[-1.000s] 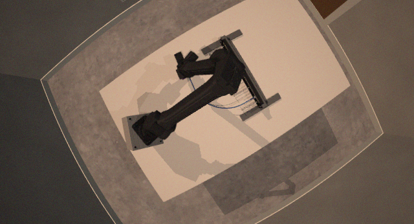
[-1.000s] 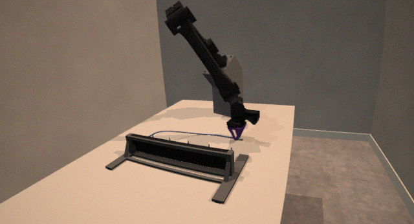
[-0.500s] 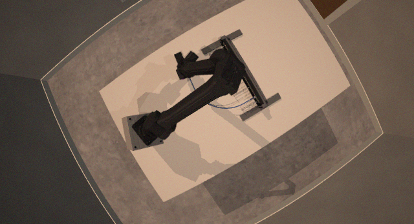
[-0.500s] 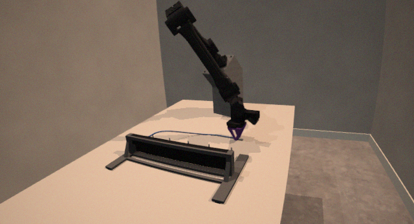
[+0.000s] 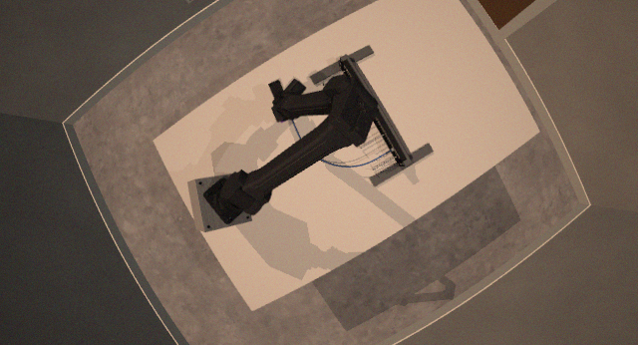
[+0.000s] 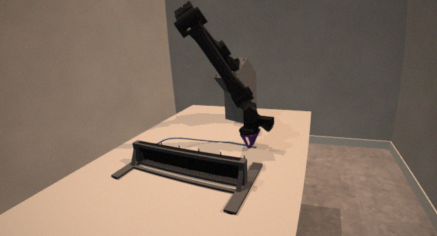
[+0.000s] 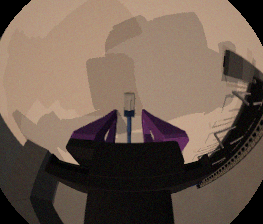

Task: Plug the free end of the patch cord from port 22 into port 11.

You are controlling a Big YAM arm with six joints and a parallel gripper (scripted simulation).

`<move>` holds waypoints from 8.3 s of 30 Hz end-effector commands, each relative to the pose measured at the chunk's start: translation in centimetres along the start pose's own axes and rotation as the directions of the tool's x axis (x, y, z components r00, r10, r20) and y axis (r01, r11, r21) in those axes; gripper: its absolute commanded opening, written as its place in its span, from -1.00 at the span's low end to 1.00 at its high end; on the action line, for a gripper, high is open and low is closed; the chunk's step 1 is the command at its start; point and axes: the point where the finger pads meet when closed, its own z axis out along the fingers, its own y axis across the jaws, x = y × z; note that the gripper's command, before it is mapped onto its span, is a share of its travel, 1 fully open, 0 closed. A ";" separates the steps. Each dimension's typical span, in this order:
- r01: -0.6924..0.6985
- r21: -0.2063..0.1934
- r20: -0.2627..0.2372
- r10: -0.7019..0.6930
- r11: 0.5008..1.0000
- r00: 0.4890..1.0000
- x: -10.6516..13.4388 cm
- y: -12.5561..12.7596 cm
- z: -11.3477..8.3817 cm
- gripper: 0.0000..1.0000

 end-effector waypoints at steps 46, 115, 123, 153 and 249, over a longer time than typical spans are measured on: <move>0.005 0.005 0.011 -0.005 1.000 1.000 -0.3 0.0 -0.2 -1.00; 0.007 0.004 0.016 -0.007 1.000 1.000 -0.5 0.2 -2.7 -1.00; 0.006 0.004 0.016 -0.006 1.000 1.000 -0.5 0.2 -4.1 -1.00; 0.005 0.007 0.018 -0.006 1.000 1.000 -0.5 0.0 -7.0 -1.00; -0.528 0.012 0.012 0.528 0.849 0.849 4.6 -8.8 -8.2 -1.00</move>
